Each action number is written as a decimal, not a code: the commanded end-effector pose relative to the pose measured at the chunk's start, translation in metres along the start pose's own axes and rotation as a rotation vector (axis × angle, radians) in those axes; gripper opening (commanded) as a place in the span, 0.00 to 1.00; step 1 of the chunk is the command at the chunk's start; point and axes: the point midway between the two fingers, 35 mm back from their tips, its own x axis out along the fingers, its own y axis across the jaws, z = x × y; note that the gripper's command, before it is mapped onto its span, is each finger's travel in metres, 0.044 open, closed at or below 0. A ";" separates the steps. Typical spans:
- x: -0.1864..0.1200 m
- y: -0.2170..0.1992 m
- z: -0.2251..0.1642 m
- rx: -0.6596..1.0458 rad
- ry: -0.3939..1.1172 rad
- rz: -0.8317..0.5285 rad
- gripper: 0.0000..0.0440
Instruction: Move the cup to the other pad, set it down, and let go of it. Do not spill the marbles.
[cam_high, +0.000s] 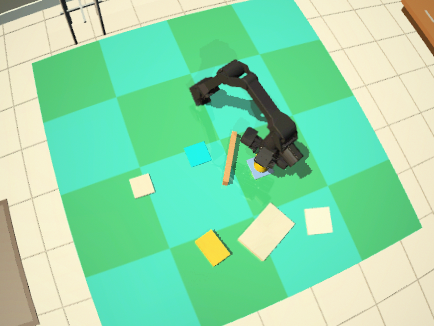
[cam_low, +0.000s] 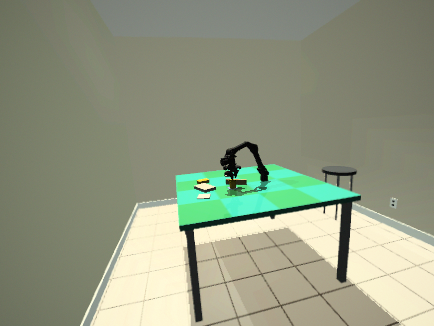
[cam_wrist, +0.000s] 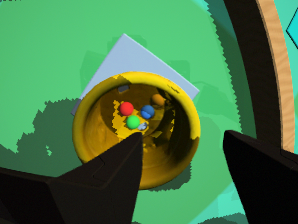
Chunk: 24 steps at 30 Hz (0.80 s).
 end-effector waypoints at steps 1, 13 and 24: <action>0.013 -0.001 0.001 -0.001 0.001 -0.025 0.48; 0.053 -0.002 0.000 -0.063 0.018 -0.062 0.46; 0.058 -0.010 0.003 -0.111 0.007 -0.072 0.00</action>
